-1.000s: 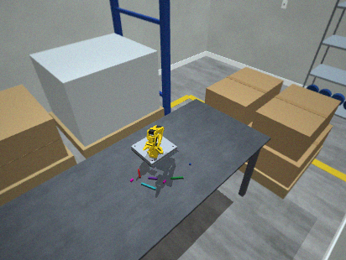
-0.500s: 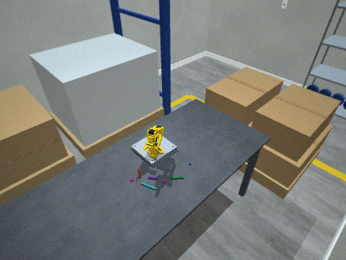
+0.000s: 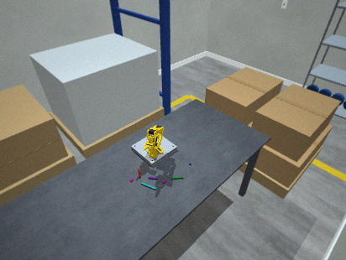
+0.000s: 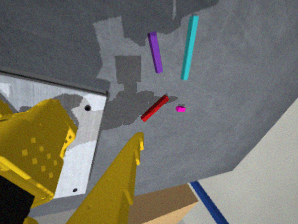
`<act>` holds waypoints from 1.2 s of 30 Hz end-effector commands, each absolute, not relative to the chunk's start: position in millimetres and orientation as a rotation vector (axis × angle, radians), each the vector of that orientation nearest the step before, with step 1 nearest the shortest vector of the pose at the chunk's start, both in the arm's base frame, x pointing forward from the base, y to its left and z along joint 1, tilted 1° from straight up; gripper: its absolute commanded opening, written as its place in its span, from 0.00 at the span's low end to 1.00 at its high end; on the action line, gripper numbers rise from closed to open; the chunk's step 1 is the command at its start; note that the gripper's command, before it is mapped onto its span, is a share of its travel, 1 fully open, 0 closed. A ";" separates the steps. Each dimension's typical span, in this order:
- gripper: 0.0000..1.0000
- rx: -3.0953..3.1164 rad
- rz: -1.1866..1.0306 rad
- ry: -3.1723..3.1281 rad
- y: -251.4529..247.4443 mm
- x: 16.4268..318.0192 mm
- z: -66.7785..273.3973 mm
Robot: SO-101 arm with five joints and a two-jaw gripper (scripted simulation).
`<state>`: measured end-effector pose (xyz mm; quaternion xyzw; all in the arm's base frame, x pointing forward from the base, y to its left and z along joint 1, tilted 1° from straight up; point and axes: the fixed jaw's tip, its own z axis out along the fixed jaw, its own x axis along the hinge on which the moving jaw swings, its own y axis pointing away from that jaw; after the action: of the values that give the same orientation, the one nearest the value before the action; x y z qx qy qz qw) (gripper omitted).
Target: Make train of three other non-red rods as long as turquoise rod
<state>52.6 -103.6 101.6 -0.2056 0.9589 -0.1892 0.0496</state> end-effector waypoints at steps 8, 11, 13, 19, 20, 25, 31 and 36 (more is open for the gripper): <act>1.00 -0.635 -0.551 2.931 -103.3 51.5 98.3; 1.00 -0.635 -0.551 2.931 -103.3 51.5 98.3; 1.00 -0.635 -0.551 2.931 -103.3 51.5 98.3; 1.00 -0.635 -0.551 2.931 -103.3 51.5 98.3; 1.00 -0.635 -0.551 2.931 -103.3 51.5 98.3; 1.00 -0.635 -0.551 2.931 -103.3 51.5 98.3; 1.00 -0.648 -0.548 2.930 -103.6 52.1 98.5; 0.95 -0.752 -0.520 2.917 -106.2 57.0 99.3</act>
<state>53.3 -104.2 99.0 -0.2191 0.9586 -0.1765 0.0446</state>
